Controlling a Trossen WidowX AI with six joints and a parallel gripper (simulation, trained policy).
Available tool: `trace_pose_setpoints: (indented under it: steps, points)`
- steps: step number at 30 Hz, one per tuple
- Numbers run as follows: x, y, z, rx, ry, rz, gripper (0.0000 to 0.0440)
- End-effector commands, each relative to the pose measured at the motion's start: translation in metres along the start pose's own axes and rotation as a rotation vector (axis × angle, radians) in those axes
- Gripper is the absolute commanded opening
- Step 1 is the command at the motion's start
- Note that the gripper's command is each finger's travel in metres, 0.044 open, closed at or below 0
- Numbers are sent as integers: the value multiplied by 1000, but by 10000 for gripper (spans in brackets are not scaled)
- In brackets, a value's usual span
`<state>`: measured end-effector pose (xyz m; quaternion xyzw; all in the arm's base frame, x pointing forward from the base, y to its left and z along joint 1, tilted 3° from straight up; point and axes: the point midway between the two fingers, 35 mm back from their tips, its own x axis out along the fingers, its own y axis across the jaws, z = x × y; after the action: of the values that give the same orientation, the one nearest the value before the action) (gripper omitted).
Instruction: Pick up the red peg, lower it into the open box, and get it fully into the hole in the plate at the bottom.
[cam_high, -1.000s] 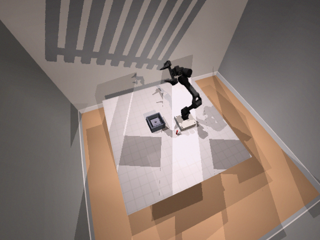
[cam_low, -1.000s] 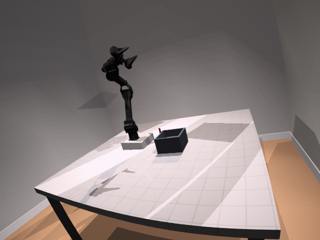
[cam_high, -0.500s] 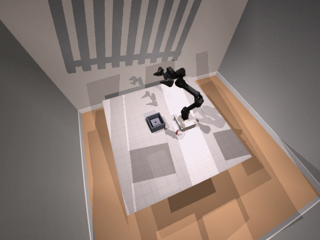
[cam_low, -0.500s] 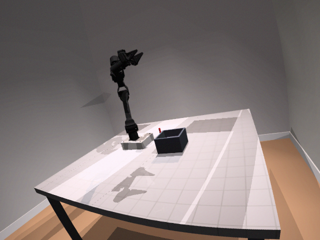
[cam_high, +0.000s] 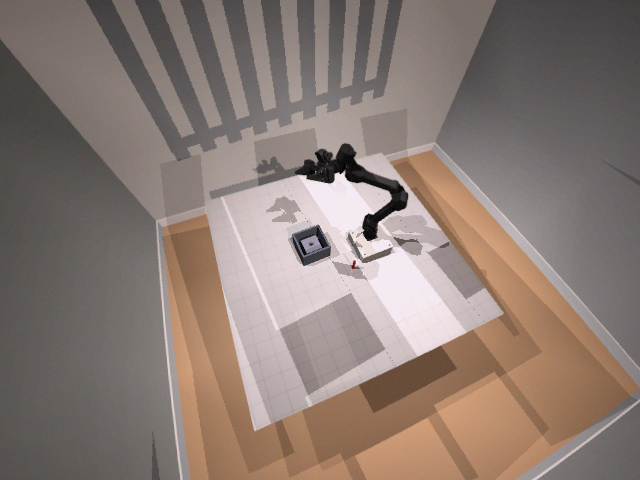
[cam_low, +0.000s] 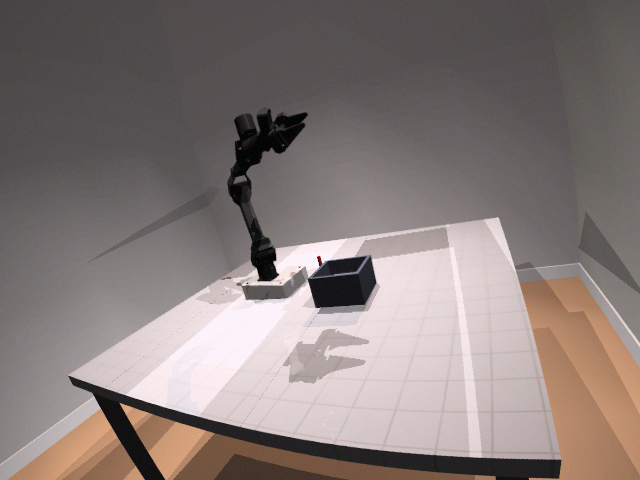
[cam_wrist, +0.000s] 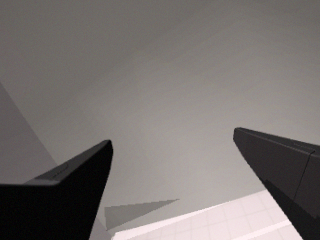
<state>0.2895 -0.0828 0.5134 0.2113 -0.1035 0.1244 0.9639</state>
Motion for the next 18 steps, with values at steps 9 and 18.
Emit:
trace_pose_setpoints:
  steps: [9,18]
  points:
    - [23,-7,-78,324,180,-108,440]
    - [26,-1,-150,531,371,-234,440]
